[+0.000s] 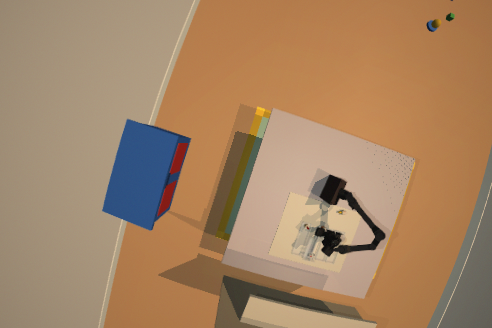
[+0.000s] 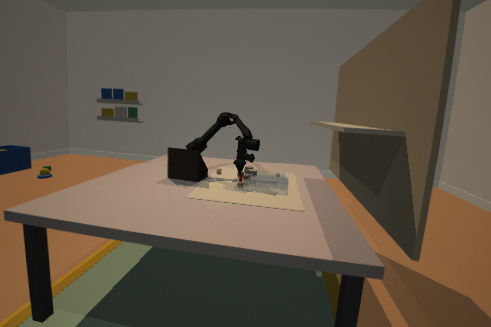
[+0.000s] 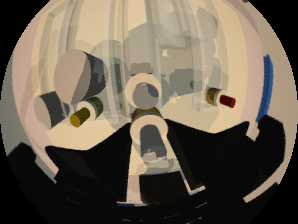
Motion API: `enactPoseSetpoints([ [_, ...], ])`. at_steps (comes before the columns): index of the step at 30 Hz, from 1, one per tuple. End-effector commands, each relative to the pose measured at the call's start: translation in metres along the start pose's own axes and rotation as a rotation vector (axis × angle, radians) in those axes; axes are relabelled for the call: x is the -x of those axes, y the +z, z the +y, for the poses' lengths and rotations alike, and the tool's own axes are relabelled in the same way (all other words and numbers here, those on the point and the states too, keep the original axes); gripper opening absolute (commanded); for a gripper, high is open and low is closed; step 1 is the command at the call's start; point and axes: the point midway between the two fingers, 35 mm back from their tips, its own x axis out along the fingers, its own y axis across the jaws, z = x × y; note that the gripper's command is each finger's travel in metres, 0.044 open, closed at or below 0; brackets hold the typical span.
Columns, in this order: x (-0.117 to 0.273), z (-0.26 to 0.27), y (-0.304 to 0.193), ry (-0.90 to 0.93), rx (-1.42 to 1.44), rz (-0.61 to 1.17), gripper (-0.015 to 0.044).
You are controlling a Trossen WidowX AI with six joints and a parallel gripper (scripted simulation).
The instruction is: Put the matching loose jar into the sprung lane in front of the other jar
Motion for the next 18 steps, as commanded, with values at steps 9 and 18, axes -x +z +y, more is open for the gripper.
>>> enactPoseSetpoints([
  [9, 0.0033, 0.0013, 0.0124, 0.001, 0.01, -0.019, 0.0],
  [18, 0.0043, 0.0017, 0.0164, 0.001, 0.01, -0.019, 0.0],
])
